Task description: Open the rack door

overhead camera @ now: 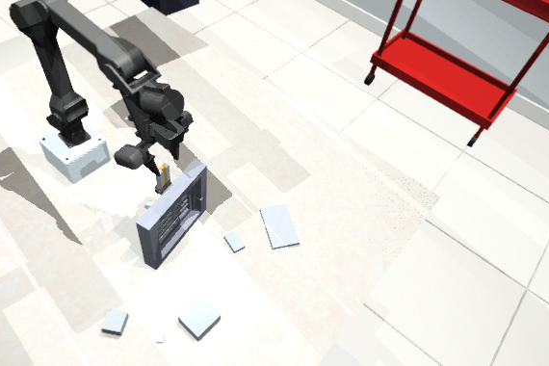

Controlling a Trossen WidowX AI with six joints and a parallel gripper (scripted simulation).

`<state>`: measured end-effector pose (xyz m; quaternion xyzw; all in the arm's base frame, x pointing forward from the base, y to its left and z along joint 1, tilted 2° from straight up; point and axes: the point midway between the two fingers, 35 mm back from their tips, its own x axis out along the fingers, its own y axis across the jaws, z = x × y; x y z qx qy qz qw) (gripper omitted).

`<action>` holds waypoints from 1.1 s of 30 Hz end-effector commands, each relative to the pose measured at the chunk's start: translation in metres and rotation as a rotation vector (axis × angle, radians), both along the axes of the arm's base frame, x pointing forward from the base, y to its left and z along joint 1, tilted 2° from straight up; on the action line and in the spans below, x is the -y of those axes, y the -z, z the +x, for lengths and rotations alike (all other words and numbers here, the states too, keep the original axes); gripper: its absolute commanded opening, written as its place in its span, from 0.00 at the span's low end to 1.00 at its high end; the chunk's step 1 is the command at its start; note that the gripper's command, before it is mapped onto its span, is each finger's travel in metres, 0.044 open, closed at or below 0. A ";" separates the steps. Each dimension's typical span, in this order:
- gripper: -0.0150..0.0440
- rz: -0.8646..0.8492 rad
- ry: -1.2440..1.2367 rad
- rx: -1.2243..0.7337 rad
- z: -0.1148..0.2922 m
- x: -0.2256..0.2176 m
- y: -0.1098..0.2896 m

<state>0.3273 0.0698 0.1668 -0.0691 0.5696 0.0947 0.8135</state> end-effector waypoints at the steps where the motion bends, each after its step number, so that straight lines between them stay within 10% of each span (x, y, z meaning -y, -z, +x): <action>1: 0.74 -0.024 -0.028 -0.116 -0.008 -0.005 0.010; 33: 0.74 -0.081 -0.070 -0.351 -0.027 -0.012 0.052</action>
